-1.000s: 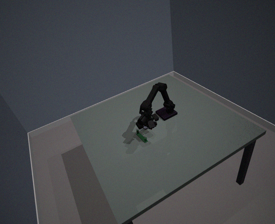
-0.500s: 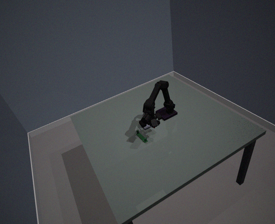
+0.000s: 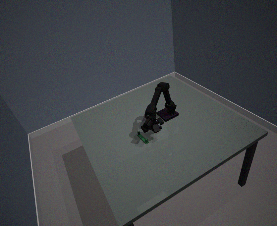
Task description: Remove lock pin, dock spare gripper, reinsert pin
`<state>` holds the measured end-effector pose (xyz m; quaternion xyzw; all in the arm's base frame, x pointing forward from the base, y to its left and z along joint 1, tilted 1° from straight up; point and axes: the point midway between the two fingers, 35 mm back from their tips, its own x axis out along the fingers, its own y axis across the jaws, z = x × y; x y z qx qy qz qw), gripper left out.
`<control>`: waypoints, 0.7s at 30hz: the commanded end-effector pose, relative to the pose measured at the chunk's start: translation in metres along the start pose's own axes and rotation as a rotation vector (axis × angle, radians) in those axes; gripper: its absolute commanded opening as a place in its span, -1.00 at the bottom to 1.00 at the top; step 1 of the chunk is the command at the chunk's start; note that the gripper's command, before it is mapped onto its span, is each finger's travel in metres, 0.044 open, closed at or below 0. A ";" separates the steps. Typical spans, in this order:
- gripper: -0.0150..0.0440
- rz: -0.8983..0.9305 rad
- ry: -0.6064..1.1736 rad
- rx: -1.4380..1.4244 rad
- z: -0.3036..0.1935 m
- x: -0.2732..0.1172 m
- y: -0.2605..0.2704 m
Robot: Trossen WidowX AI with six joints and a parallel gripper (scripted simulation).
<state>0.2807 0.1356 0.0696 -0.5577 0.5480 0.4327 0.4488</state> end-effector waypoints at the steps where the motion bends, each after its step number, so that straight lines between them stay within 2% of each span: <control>1: -0.49 0.000 -0.005 0.005 -0.002 -0.001 -0.001; 21: -0.49 0.006 -0.004 0.004 -0.017 0.001 -0.002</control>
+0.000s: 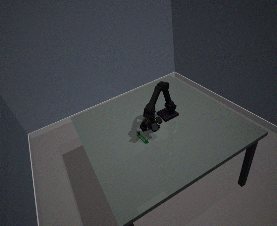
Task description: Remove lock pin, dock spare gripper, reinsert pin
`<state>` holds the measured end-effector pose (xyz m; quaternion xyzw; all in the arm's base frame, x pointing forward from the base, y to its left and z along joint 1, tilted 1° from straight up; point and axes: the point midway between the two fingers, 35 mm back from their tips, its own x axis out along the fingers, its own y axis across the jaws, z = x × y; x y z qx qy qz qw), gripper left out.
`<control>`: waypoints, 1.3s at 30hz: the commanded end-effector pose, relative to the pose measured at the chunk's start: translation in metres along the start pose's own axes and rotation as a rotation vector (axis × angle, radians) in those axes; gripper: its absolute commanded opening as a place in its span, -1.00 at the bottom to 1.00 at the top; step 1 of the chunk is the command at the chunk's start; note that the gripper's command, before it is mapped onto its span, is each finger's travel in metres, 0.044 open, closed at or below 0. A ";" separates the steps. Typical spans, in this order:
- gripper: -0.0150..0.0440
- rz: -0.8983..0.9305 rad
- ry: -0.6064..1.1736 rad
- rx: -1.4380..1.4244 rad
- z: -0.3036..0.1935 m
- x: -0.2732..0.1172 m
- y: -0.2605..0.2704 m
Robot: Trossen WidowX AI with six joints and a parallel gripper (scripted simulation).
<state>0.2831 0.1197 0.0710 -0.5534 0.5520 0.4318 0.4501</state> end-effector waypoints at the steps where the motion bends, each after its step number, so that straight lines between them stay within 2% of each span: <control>1: -0.49 -0.001 -0.004 -0.006 -0.002 -0.001 0.001; 39: -0.49 0.004 -0.009 -0.004 -0.029 0.007 -0.001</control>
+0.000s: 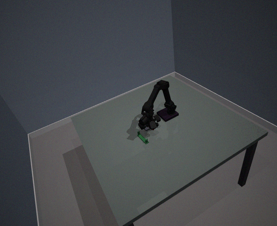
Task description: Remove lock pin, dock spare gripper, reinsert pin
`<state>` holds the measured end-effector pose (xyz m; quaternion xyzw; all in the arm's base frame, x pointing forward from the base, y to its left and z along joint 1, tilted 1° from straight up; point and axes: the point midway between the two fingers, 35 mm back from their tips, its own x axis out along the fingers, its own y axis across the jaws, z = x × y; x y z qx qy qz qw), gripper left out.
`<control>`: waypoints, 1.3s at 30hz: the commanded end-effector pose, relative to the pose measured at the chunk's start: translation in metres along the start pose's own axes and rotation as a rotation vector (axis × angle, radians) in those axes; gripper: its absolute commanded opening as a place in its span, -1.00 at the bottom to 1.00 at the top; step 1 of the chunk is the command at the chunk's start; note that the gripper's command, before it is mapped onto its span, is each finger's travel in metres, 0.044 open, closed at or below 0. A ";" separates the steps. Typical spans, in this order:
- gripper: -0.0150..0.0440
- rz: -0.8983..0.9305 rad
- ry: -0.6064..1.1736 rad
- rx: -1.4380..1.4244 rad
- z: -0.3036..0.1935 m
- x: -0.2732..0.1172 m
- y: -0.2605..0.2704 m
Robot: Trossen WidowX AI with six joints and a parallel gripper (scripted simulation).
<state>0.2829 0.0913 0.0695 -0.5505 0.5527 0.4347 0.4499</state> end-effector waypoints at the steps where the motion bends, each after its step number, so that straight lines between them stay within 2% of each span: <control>1: -0.49 -0.003 -0.004 -0.004 -0.002 0.000 0.000; 28: -0.49 0.007 -0.005 -0.007 -0.023 0.005 -0.001; 35: 0.13 0.010 -0.001 -0.002 -0.021 0.005 0.000; 36: 0.19 0.010 -0.001 -0.002 -0.021 0.005 0.000; 39: 0.19 0.010 -0.001 -0.002 -0.021 0.005 0.000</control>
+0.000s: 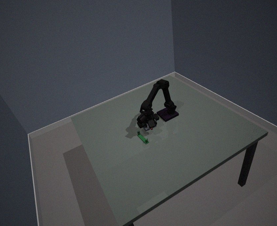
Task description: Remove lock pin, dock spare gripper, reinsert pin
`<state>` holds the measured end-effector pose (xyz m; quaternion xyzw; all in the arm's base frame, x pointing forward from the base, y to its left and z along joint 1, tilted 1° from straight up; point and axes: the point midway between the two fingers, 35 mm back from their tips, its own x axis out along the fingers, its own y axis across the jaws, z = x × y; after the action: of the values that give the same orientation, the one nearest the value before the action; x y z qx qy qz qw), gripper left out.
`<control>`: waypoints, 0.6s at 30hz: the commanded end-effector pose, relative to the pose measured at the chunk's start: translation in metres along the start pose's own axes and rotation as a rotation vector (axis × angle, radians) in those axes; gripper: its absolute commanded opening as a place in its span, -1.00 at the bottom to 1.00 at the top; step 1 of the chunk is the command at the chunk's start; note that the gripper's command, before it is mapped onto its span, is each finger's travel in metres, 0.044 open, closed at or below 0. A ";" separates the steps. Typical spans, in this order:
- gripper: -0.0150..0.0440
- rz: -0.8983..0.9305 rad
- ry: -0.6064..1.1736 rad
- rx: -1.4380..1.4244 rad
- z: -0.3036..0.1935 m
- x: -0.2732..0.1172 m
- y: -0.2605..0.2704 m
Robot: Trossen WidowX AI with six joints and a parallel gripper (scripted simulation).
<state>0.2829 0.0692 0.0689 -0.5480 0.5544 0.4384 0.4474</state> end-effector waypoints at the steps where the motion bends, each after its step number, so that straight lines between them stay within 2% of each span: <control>1: 0.19 0.000 0.001 0.001 0.000 0.000 0.000; 18: 0.19 0.009 0.006 -0.015 0.015 -0.033 0.003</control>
<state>0.2795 0.0873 0.0936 -0.5516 0.5547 0.4430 0.4380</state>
